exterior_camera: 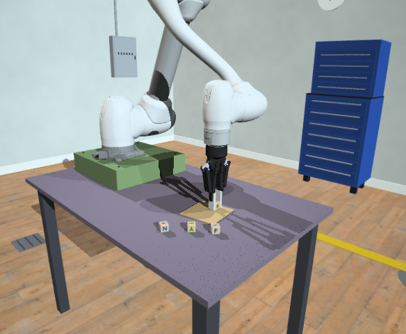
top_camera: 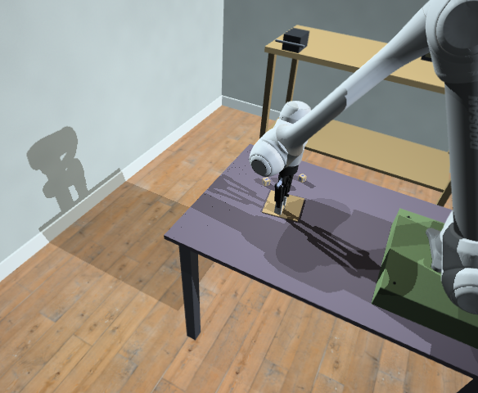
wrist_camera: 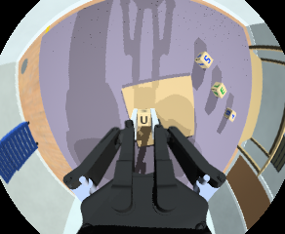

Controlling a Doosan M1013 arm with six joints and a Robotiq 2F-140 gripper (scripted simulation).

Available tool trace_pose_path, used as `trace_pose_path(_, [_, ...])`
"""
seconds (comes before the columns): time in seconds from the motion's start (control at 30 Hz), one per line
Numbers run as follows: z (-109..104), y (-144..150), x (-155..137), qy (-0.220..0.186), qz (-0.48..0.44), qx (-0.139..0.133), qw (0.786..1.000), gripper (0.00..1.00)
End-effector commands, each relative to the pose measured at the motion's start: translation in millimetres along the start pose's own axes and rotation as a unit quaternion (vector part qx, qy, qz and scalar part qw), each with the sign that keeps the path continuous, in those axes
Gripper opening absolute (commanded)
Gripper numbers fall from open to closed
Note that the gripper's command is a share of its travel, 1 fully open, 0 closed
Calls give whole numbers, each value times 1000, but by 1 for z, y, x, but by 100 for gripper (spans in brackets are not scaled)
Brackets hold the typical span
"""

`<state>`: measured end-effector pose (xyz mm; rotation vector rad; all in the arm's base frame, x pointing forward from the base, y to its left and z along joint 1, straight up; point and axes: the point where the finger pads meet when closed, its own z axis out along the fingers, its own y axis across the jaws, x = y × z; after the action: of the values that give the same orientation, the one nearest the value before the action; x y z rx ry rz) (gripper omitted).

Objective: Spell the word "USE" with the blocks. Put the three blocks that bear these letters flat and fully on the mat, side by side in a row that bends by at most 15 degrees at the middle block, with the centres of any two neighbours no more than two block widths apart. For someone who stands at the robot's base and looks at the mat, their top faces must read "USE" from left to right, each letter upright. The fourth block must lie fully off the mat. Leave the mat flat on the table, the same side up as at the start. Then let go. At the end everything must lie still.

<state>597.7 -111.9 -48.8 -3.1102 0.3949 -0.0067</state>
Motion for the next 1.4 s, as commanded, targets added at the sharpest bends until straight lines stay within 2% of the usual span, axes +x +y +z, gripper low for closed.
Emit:
trace_pose_path(0.0, [0,0,0,0,0,0,1000,13])
trace_pose_path(0.53, [0,0,0,0,0,0,1000,13])
trace_pose_path(0.87, [0,0,0,0,0,0,1000,22])
trace_pose_path(1.37, [0,0,0,0,0,0,1000,25])
